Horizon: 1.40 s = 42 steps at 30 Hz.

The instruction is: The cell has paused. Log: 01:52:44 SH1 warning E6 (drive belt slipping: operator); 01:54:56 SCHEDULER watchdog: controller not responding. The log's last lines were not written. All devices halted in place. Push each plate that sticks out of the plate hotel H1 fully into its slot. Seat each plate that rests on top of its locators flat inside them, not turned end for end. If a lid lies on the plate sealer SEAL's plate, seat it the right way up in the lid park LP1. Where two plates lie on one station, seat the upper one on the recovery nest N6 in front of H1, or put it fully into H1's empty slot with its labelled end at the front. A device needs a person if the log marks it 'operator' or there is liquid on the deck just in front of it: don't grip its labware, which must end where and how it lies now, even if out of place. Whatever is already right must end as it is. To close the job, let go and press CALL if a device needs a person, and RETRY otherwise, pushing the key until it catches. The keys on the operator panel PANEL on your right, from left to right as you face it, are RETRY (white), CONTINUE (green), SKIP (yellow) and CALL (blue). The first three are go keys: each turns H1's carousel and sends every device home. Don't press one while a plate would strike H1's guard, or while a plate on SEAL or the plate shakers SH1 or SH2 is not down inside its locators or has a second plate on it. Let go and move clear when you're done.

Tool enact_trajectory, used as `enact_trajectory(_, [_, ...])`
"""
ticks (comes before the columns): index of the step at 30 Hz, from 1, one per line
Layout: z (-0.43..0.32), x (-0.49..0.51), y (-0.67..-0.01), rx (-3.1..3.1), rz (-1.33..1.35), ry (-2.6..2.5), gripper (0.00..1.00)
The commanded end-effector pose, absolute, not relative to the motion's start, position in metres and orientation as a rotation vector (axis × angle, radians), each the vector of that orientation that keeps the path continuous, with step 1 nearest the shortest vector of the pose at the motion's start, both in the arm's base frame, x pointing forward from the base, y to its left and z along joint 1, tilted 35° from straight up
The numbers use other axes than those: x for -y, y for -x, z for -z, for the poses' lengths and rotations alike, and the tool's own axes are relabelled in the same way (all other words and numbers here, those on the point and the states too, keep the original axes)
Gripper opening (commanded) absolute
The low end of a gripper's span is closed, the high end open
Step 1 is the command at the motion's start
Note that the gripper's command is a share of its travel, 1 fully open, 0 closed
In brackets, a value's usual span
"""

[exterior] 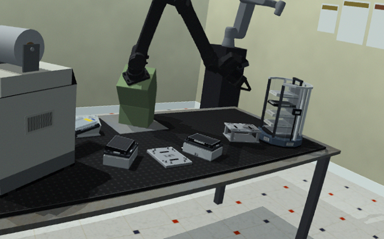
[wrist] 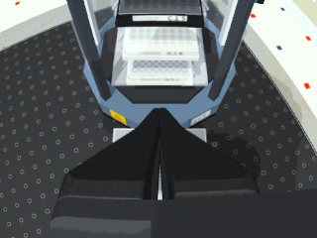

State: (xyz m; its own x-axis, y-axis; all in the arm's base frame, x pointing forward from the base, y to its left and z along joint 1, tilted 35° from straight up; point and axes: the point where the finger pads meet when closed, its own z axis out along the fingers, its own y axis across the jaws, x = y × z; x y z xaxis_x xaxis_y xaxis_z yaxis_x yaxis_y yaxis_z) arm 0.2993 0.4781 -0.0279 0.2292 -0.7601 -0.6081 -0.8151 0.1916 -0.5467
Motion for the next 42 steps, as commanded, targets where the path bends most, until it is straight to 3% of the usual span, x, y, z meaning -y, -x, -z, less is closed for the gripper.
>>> enact_trajectory(1, [0.010,-0.489,-0.291,-1.524,-0.097,1.549,0.00])
enact_trajectory(19, [-0.038,-0.511,-0.288,-1.521,-0.098,1.508,0.00])
enact_trajectory(25, [-0.001,-0.486,-0.281,-1.573,-0.068,1.563,0.00])
enact_trajectory(42, [-0.001,-0.486,-0.281,-1.573,-0.068,1.563,0.00])
